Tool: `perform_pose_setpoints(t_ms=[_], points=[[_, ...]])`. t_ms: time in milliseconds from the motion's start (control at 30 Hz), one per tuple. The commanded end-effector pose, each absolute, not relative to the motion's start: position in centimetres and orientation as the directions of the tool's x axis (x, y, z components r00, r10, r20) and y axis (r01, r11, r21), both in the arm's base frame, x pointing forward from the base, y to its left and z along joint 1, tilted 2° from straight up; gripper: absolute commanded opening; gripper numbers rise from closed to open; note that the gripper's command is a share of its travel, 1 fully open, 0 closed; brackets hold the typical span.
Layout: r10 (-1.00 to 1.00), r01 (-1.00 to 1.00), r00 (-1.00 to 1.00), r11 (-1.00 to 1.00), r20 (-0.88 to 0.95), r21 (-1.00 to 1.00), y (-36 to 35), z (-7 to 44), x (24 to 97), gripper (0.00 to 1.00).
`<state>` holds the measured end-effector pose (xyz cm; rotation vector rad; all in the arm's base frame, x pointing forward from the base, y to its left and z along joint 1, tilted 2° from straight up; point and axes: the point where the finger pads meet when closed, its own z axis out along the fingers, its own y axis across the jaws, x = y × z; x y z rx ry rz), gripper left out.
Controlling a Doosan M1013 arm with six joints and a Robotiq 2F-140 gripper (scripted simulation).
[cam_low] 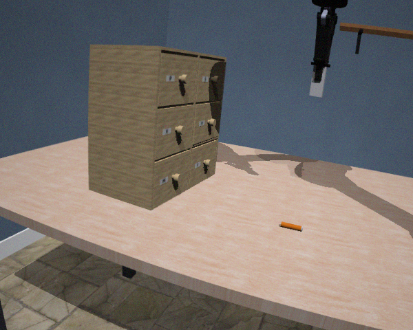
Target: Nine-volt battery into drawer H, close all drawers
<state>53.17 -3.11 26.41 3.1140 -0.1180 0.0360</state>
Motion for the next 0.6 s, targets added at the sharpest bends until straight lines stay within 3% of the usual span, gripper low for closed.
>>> perform_pose_setpoints(t_ms=[0, 400, 433, 567], points=[[-0.076, -0.076, 0.997, -0.997, 0.014, 0.024, -3.11, 26.47, 53.10, 0.00], [-0.076, -0.076, 0.997, -0.997, 0.013, 0.024, -3.11, 26.47, 53.10, 0.00], [-0.076, -0.076, 0.997, -0.997, 0.013, 0.024, -3.11, 26.47, 53.10, 1.00], [-0.076, -0.076, 0.997, -0.997, 0.013, 0.024, -3.11, 26.47, 53.10, 1.00]])
